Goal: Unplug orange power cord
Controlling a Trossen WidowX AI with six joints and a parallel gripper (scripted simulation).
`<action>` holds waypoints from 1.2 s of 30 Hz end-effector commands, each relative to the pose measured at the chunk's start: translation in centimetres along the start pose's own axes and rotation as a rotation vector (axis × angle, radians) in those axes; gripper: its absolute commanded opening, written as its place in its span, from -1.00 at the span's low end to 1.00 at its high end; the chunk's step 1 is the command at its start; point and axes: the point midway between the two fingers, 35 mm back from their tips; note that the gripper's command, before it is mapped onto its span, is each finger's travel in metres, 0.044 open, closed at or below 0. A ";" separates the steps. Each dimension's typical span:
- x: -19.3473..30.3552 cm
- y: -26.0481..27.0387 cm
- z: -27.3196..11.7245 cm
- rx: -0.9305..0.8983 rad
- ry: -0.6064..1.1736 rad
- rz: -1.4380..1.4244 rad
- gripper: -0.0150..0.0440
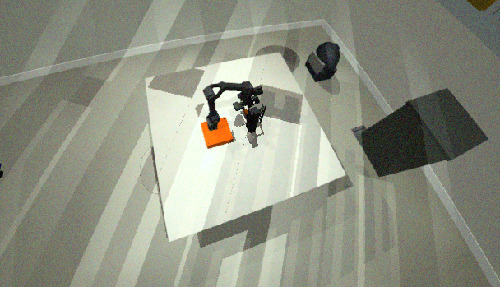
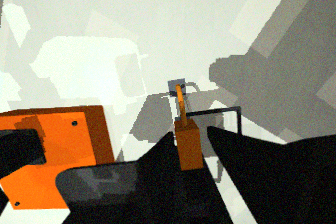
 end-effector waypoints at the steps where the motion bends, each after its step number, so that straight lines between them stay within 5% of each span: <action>1: 0.8 -0.1 0.0 -0.003 -0.002 -0.004 0.05; 22: 1.1 -0.2 1.2 -0.003 -0.002 -0.004 0.05; 26: 1.2 -0.2 1.0 0.003 0.001 0.001 -0.31; 36: 1.1 -0.2 1.0 0.002 0.001 0.001 -0.49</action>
Point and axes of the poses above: the point midway between the two fingers, 35 mm back from their tips, its own z axis out along the fingers, its own y axis across the jaws, x = y × z, and after that the axes turned 14 degrees about z, right-handed
